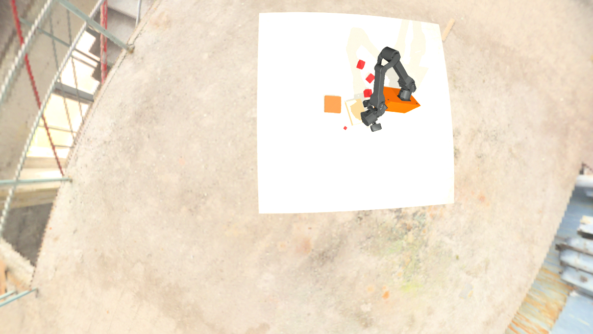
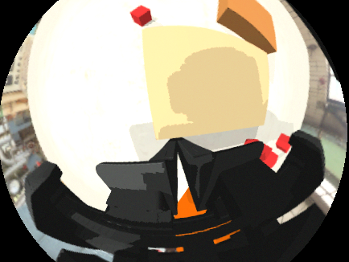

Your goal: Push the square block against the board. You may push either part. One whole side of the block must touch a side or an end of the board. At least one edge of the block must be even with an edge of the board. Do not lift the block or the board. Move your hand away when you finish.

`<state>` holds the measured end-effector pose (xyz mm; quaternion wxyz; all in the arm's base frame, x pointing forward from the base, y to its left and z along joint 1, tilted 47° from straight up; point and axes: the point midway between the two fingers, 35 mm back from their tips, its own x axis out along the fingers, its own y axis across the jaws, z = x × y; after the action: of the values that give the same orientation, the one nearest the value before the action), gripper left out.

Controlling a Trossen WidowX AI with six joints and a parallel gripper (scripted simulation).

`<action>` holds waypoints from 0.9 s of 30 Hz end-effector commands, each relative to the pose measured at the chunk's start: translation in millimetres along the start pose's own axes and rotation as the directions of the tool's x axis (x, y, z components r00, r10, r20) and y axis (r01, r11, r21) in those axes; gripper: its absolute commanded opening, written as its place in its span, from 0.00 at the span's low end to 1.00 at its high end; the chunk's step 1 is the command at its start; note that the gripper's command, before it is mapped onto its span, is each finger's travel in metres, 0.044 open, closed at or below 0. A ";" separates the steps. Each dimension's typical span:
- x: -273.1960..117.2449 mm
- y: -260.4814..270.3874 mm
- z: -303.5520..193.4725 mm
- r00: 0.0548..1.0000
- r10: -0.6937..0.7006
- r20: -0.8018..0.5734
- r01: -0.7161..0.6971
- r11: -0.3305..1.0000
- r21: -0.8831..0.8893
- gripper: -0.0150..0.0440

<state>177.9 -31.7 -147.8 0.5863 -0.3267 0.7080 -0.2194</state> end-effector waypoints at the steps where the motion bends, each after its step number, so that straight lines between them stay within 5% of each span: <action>1: 0.1 0.0 6.2 1.000 -0.004 0.002 0.004 1.000 -0.004 0.25; 27: -0.2 0.2 35.6 1.000 -0.003 0.003 0.003 1.000 -0.003 0.25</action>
<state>203.9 -28.9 -153.9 0.5824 -0.3297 0.7107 -0.2169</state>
